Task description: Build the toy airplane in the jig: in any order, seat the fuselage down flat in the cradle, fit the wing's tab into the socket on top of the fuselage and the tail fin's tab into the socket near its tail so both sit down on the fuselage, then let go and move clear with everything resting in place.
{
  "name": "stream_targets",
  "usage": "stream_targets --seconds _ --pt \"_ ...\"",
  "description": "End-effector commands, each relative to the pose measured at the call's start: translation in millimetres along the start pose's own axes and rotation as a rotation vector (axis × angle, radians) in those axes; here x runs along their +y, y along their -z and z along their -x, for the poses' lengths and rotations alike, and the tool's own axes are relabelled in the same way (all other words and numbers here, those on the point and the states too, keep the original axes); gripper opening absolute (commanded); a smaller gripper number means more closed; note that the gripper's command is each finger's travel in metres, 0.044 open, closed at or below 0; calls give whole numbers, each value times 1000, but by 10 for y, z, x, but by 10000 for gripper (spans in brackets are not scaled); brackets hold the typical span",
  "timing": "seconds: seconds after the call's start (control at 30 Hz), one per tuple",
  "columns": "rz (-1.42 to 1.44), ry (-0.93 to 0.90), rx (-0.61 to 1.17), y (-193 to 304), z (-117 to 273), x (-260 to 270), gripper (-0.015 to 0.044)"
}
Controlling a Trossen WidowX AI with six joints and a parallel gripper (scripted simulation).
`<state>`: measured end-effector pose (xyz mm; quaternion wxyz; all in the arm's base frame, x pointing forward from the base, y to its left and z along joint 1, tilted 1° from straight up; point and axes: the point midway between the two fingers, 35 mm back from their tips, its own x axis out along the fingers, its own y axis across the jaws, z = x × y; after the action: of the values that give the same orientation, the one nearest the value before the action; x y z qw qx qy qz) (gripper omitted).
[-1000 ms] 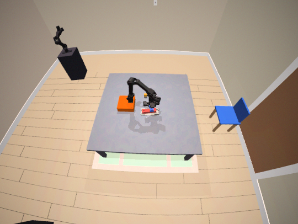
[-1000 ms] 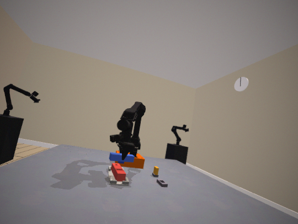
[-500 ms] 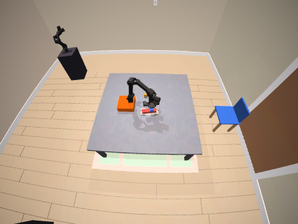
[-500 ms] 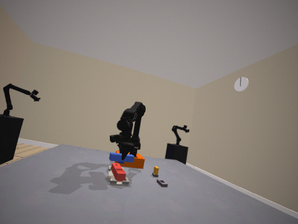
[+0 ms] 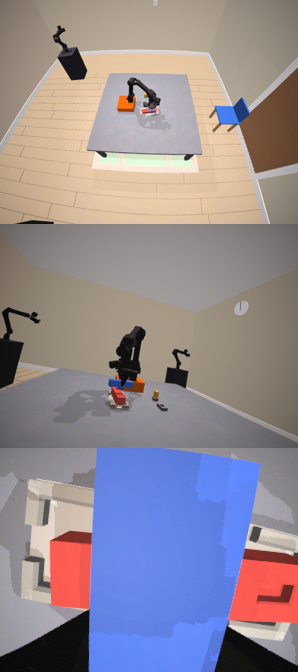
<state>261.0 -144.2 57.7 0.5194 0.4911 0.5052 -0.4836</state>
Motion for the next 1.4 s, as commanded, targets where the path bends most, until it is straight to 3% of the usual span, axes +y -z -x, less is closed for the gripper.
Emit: stream_targets --seconds 0.0,0.63,0.8,0.97,1.37 --pt "-1 10 0 1 -77 -18 196" --pt "-1 10 0 5 -292 -27 196" --pt "0 5 2 6 -275 -16 162" --pt "0 5 2 6 -275 -16 31" --pt "0 5 2 6 -275 -16 346"
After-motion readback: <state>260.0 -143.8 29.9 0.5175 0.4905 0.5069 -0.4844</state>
